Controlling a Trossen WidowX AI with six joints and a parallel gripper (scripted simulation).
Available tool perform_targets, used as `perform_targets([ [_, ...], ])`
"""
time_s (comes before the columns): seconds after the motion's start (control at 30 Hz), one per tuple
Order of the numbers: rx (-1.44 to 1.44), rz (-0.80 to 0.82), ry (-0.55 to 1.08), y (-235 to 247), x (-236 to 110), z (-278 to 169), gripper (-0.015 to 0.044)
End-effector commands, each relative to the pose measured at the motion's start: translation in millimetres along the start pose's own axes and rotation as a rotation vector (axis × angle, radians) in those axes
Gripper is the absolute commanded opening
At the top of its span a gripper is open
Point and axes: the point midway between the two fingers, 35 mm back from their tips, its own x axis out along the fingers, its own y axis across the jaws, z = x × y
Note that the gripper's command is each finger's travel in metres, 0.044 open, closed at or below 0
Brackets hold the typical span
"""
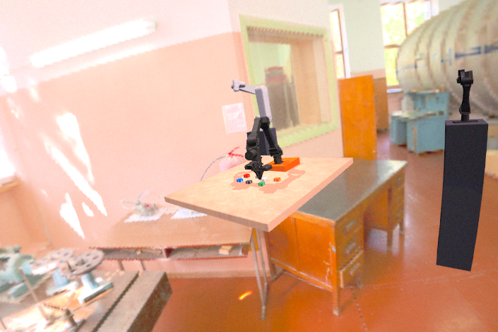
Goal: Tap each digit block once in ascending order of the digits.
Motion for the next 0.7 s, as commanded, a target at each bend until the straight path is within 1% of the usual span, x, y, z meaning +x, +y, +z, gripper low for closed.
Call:
perform_targets([
  [0.0,0.0,0.002,-0.012,0.1,-8.3,2.3,0.002],
  [0.07,0.0,0.002,-0.012,0.5,-18.8,3.5,0.002],
  [0.17,0.0,0.003,-0.012,0.8,-65.0,4.0,0.002],
  [0.23,0.0,0.003,-0.012,0.1,-86.6,1.9,0.002],
  [0.43,0.0,0.003,-0.012,-1.4,-89.9,-4.2,0.002],
  [0.67,0.0,0.002,-0.007,-16.9,-88.4,-66.9,0.002],
])
